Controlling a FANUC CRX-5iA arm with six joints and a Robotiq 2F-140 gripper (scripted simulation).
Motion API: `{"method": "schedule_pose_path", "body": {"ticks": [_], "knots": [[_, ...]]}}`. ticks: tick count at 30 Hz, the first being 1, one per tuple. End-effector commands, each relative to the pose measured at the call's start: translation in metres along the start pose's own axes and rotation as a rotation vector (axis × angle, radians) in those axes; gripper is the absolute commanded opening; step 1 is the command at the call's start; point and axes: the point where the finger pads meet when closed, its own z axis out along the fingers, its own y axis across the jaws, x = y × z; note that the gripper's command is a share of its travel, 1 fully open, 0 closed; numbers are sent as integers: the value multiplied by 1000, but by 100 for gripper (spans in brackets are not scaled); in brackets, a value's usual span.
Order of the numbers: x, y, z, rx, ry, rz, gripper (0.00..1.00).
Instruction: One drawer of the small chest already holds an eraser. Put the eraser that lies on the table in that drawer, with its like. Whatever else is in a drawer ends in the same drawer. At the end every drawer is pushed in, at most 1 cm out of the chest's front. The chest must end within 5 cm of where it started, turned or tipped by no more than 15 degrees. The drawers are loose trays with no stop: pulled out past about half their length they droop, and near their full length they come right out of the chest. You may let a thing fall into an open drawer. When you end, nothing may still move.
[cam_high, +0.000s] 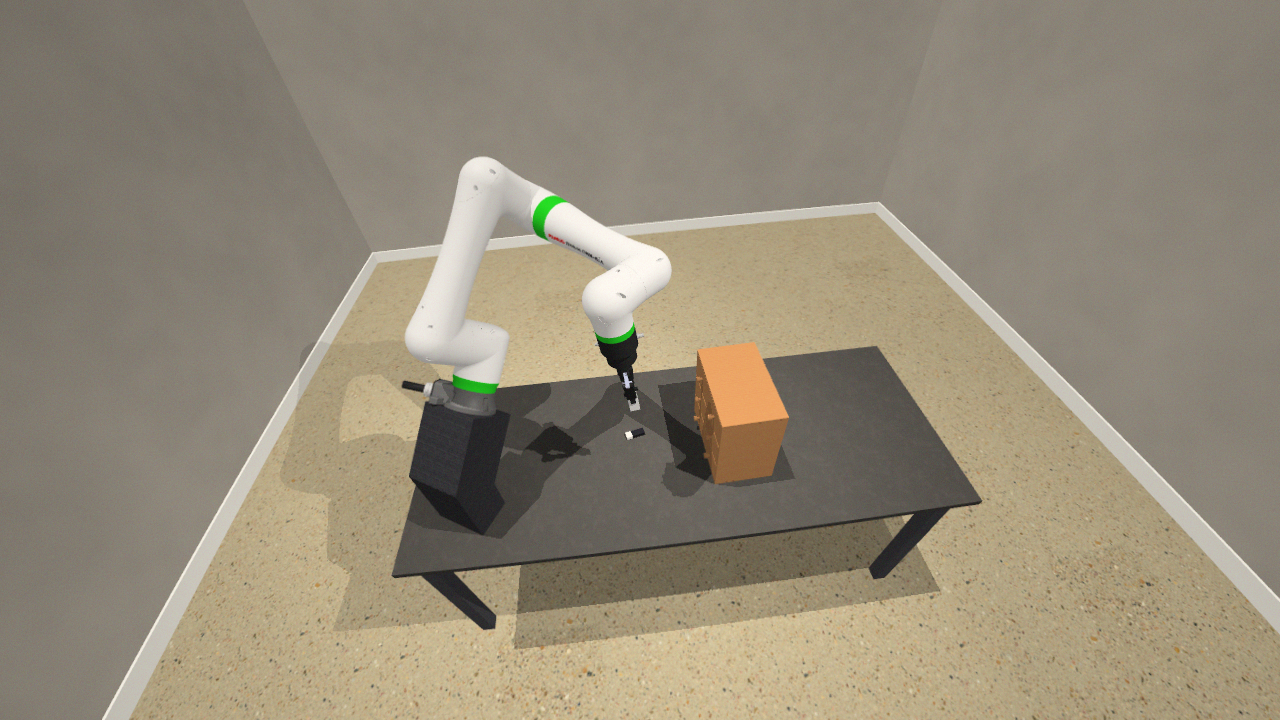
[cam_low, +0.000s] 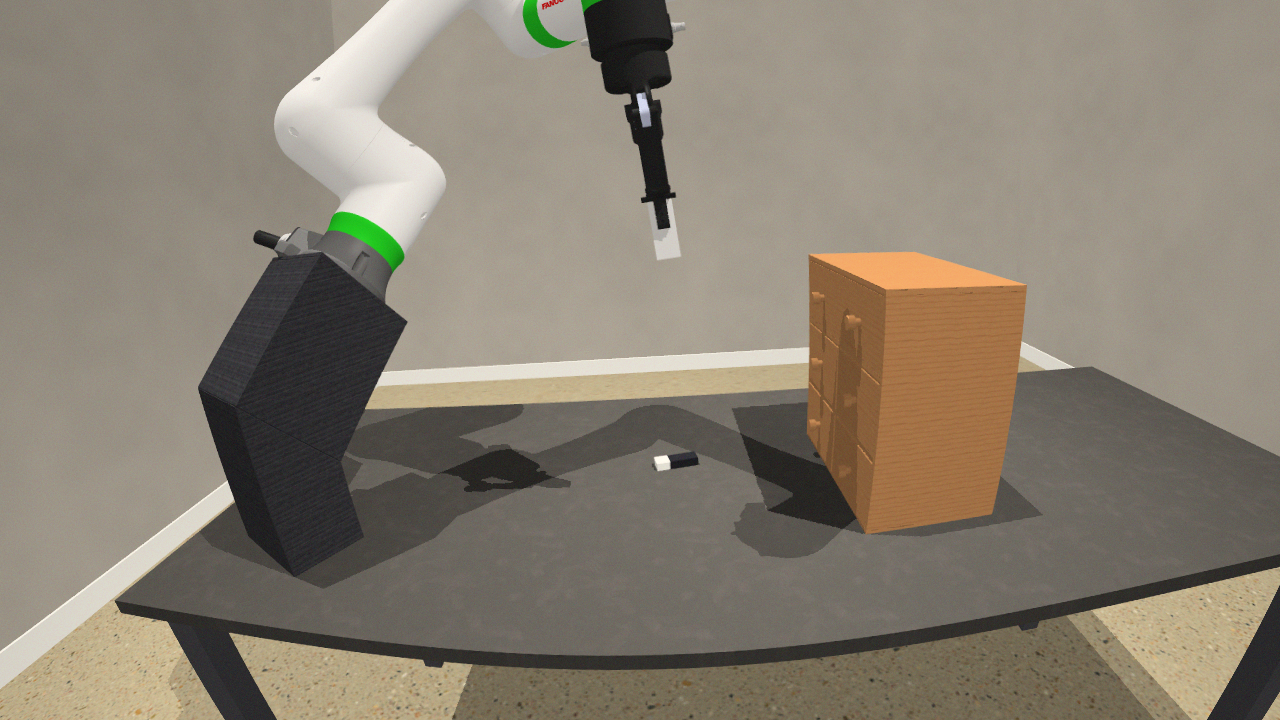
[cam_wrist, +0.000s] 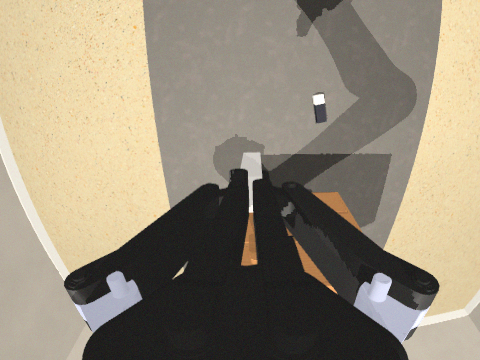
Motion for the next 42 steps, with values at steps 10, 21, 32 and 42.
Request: {"method": "schedule_pose_path", "body": {"ticks": [10,21,32,42], "knots": [[-26,0,30,0,-339,0,0],[-46,0,55,0,-615,0,0],[-63,0,75,0,-839,0,0],[-77,0,92,0,-1023,0,0]]}}
